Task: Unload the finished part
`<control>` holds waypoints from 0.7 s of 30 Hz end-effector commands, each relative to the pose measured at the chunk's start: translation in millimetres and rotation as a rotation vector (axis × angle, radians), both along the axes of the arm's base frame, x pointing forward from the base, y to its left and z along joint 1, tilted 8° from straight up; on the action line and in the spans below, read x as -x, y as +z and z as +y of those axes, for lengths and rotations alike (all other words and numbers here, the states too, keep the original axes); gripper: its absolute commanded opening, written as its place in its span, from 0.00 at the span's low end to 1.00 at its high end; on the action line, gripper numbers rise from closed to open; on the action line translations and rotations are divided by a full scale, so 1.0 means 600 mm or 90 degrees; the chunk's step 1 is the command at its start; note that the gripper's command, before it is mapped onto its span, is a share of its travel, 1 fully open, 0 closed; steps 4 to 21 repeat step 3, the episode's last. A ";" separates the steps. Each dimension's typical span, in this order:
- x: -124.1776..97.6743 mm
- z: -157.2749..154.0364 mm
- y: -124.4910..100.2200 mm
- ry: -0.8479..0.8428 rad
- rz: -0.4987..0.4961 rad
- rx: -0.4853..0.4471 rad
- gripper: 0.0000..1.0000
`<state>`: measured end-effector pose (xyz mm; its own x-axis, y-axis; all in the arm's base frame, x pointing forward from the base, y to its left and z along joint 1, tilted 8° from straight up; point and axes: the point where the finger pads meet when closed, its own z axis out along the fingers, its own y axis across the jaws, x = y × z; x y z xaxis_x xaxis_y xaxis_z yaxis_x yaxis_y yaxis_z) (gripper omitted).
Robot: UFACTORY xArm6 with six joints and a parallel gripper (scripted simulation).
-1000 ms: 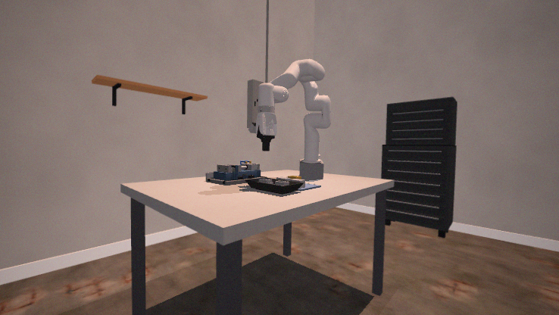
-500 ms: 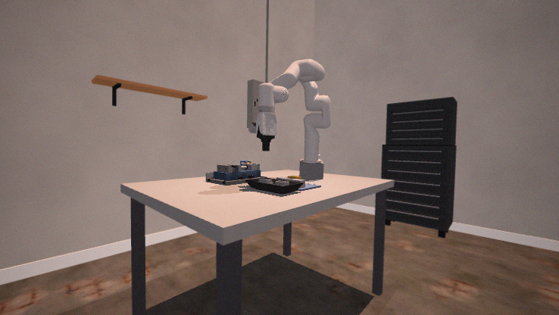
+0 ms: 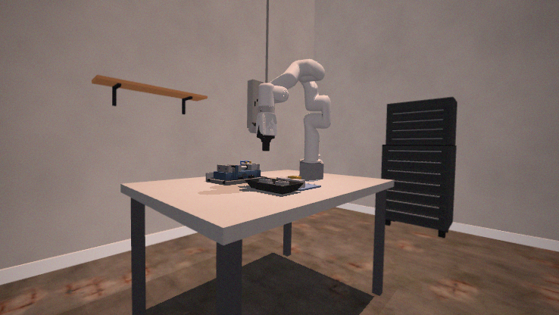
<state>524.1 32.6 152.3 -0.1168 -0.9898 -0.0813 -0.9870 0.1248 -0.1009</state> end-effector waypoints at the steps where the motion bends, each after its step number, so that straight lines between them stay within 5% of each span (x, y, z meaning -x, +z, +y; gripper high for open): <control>1: -0.002 0.000 0.003 0.000 -0.003 0.000 0.00; 21: -0.002 0.000 0.003 0.000 -0.003 0.000 0.00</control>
